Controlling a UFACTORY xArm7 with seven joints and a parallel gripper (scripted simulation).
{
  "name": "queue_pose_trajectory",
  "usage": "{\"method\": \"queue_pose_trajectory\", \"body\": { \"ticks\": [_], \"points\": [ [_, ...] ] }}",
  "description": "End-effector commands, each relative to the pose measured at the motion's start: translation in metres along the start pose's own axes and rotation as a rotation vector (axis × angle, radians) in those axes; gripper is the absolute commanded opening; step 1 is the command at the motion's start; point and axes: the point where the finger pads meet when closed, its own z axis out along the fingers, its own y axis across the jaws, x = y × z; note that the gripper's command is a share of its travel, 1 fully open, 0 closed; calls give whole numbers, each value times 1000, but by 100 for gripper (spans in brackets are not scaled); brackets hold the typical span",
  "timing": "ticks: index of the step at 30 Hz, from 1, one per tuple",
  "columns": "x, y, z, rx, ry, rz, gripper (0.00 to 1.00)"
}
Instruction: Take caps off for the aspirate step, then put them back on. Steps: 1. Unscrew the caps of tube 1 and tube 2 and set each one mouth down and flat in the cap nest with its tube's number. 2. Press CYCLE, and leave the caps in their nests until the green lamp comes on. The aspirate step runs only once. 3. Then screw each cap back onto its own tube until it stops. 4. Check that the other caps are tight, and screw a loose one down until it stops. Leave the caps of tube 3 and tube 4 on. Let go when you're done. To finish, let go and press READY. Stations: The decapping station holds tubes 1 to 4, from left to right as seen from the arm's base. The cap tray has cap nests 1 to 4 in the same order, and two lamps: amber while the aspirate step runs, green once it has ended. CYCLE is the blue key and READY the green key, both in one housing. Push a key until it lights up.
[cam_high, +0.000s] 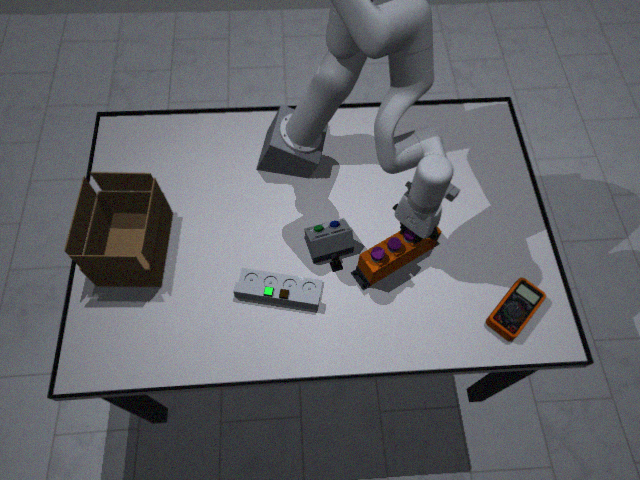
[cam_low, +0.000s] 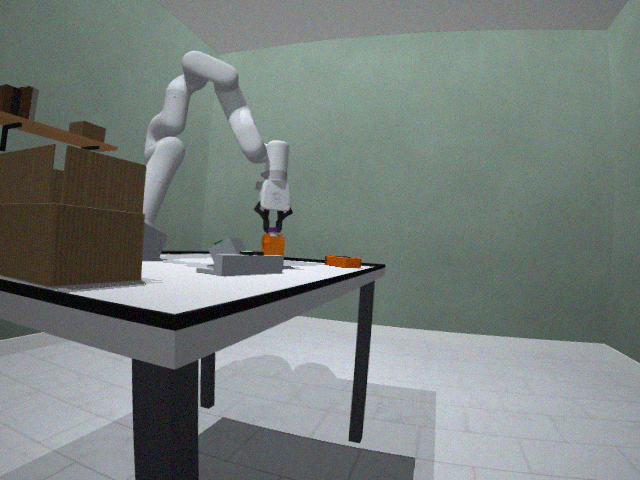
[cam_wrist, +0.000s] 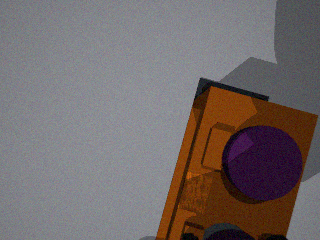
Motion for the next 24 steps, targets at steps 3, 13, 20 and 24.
{"method": "queue_pose_trajectory", "body": {
  "ticks": [3,13,20,24],
  "points": [
    [0,1,-1,-2,-6,171,0],
    [0,1,0,-3,-6,504,0],
    [0,1,0,-4,-6,656,0],
    [0,1,0,-4,-6,656,0]
  ]
}}
